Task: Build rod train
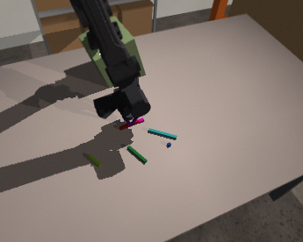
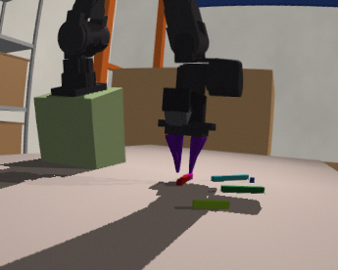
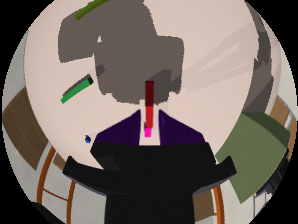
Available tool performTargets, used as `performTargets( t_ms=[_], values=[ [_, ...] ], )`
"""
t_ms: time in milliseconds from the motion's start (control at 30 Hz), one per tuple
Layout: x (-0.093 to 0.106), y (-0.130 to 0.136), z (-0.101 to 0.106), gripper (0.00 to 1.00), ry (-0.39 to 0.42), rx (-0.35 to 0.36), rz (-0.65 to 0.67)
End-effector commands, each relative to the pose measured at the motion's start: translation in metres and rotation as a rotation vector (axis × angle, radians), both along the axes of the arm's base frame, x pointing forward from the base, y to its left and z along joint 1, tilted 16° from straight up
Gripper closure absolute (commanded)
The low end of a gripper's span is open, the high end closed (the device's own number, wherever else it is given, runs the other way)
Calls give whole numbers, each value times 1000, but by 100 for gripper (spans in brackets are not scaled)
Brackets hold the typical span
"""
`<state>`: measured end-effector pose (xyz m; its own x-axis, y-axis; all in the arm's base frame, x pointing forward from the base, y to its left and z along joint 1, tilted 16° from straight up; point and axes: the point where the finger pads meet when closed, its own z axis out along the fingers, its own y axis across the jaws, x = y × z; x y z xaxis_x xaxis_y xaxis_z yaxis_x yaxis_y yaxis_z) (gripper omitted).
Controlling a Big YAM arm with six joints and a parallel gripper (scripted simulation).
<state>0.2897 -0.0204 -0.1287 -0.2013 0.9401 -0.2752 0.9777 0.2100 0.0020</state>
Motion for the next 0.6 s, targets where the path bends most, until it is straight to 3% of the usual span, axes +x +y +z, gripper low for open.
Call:
performTargets(
  t_ms=[0, 567],
  values=[
    [6, 6, 2, 77, -26, 2, 6],
    [4, 7, 0, 77, -19, 2, 6]
  ],
)
